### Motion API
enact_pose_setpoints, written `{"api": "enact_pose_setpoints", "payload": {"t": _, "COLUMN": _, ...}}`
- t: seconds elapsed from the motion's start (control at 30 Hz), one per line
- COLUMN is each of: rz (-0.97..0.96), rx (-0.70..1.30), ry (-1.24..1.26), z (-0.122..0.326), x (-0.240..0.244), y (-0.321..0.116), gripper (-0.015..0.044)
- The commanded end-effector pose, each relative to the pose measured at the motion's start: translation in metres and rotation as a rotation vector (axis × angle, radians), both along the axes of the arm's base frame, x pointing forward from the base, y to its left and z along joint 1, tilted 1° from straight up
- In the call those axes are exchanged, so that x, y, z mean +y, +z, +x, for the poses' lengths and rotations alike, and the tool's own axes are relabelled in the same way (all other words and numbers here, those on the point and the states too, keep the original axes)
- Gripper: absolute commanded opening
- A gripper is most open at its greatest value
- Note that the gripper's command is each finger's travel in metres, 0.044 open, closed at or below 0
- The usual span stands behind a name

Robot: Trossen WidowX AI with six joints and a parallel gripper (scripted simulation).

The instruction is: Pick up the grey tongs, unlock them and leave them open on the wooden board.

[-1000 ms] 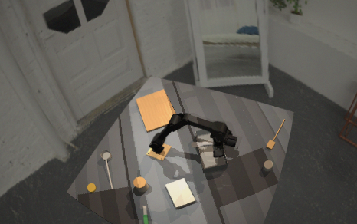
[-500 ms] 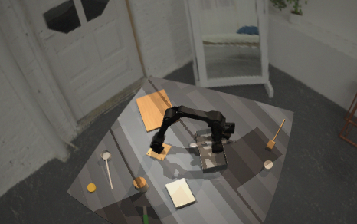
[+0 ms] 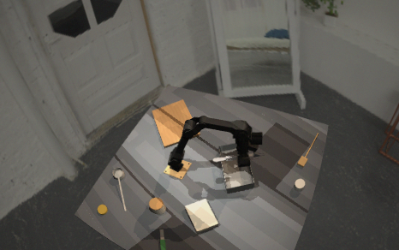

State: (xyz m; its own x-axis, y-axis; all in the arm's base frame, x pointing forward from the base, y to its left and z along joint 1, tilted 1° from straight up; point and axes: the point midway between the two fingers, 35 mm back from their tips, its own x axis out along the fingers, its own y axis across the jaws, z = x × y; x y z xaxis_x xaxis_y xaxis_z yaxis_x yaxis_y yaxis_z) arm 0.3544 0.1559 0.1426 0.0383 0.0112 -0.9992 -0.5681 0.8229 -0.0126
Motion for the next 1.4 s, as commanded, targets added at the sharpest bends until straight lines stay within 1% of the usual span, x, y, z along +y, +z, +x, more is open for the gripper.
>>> {"api": "enact_pose_setpoints", "payload": {"t": 0.0, "rz": 0.002, "rx": -0.009, "ry": 0.049, "z": -0.008, "x": 0.018, "y": 0.005, "gripper": -0.015}}
{"api": "enact_pose_setpoints", "payload": {"t": 0.37, "rz": 0.004, "rx": -0.012, "ry": 0.226, "z": -0.048, "x": 0.08, "y": 0.016, "gripper": -0.015}}
{"api": "enact_pose_setpoints", "payload": {"t": 0.77, "rz": 0.002, "rx": -0.011, "ry": 0.433, "z": -0.104, "x": 0.136, "y": 0.028, "gripper": -0.015}}
{"api": "enact_pose_setpoints", "payload": {"t": 1.37, "rz": 0.0, "rx": -0.009, "ry": 0.725, "z": -0.202, "x": 0.194, "y": 0.045, "gripper": -0.015}}
